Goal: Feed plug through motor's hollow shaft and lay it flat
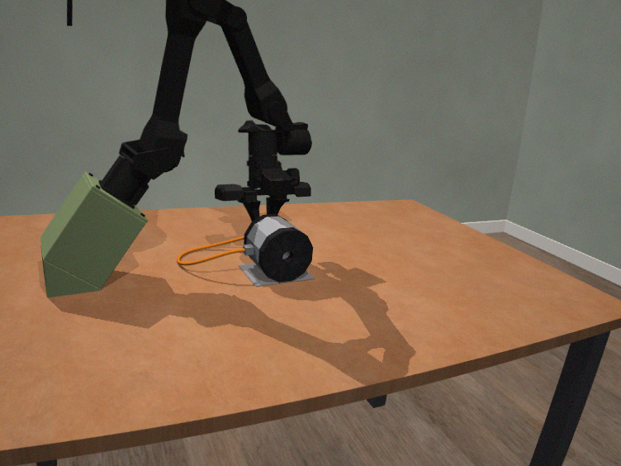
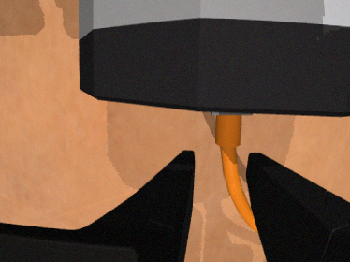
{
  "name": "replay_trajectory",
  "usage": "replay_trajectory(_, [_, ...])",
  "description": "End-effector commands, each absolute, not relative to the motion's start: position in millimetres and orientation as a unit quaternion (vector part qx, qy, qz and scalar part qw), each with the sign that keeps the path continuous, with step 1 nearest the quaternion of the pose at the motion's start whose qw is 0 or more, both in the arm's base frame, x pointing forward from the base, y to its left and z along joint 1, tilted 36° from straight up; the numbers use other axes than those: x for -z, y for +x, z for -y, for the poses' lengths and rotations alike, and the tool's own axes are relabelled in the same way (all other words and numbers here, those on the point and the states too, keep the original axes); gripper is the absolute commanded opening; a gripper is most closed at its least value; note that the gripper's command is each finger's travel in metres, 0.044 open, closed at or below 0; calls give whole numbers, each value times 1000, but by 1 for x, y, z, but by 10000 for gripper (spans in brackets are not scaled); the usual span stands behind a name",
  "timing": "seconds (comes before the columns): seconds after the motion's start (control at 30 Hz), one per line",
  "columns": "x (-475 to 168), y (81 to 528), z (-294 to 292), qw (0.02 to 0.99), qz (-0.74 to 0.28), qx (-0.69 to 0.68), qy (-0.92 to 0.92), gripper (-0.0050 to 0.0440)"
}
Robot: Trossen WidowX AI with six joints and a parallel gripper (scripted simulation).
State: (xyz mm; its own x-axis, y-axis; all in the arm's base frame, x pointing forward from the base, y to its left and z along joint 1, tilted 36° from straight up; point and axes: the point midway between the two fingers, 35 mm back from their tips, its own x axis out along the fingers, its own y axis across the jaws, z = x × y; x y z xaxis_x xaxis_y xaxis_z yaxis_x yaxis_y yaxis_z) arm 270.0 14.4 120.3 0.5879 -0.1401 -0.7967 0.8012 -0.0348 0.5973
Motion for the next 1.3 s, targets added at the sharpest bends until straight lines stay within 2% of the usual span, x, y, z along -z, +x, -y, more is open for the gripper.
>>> replay_trajectory(0.0, [-116, 269, -14, 640, -272, 368, 617, 100])
replay_trajectory(0.6, [-111, 273, -10, 640, -272, 368, 617, 100])
replay_trajectory(1.17, [-114, 273, -9, 641, -268, 368, 618, 0])
replay_trajectory(1.27, [-114, 273, -6, 641, -269, 368, 618, 0])
